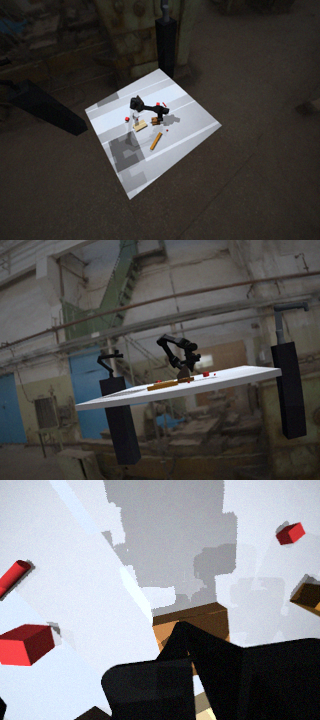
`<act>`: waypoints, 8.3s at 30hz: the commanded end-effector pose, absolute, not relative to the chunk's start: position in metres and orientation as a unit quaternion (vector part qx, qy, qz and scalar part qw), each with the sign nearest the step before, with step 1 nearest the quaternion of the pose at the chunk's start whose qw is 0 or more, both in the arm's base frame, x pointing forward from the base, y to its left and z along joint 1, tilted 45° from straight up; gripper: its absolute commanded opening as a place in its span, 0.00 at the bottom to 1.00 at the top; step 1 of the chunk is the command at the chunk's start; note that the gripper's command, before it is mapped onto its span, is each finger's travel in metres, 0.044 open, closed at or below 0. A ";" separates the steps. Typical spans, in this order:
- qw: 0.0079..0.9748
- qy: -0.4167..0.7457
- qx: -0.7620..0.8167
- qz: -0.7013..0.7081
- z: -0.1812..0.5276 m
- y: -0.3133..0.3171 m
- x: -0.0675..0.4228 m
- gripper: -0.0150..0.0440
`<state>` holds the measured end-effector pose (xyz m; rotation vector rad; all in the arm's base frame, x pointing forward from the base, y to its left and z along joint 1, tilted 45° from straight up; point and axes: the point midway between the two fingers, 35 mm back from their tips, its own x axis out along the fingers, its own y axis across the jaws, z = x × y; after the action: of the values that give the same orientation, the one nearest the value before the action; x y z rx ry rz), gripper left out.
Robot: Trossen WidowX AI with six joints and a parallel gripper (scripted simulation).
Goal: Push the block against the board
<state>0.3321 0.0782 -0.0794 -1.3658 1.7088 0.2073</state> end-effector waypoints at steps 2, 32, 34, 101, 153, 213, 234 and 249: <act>0.426 0.687 -0.577 0.119 -0.099 0.089 0.321 0.25; 0.424 0.687 -0.578 0.118 -0.120 0.031 0.312 0.25; 0.424 0.687 -0.578 0.118 -0.118 0.029 0.311 0.25; 0.424 0.687 -0.578 0.117 -0.110 0.020 0.315 0.25; 0.685 0.621 -0.213 -0.316 -0.008 -0.003 0.386 0.25; 0.692 0.608 -0.185 -0.342 -0.056 -0.035 0.329 0.25; 0.693 0.607 -0.185 -0.342 -0.050 -0.040 0.360 0.25; 0.693 0.607 -0.183 -0.342 -0.029 -0.023 0.374 0.25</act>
<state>0.3724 -0.0415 -0.0437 -0.4104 1.3670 -0.7749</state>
